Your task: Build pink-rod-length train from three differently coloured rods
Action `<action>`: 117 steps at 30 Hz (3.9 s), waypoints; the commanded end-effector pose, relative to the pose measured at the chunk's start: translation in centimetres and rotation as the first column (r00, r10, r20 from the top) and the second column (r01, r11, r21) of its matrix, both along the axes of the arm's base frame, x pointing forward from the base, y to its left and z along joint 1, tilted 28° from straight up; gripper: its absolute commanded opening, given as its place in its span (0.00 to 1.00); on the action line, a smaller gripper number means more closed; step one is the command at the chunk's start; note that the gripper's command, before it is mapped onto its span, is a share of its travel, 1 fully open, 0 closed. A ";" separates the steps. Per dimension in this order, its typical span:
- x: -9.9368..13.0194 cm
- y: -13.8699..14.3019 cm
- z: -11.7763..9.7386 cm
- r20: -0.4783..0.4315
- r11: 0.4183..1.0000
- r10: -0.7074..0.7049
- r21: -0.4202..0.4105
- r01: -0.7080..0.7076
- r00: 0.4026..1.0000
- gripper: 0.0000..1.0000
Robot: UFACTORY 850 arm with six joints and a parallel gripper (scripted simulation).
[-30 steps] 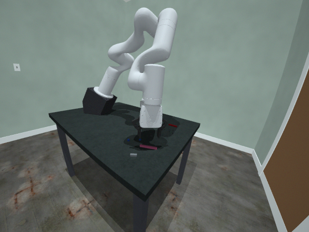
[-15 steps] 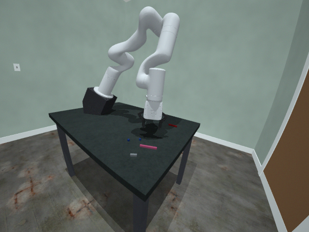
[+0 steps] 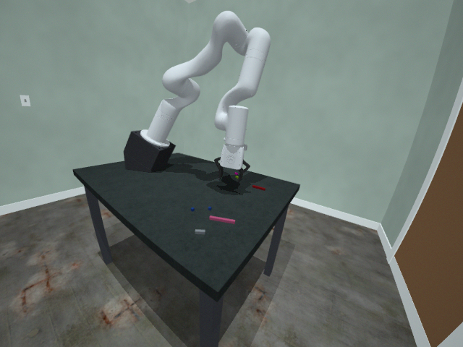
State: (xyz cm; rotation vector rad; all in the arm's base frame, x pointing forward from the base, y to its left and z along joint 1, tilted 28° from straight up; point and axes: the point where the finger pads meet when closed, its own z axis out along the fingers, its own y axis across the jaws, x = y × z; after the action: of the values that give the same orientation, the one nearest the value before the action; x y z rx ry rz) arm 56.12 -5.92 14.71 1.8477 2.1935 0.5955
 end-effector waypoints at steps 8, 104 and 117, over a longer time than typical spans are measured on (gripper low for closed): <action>-3.3 9.0 0.1 0.003 0.983 -0.171 0.068 0.170 0.985 1.00; -5.6 14.8 -0.1 -0.028 0.955 -0.273 0.115 0.274 0.962 1.00; -5.0 14.7 0.1 -0.114 0.841 -0.485 0.210 0.498 0.867 1.00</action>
State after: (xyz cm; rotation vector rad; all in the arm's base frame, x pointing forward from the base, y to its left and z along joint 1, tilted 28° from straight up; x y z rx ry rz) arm 50.76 8.83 14.66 2.3196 1.7448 0.6931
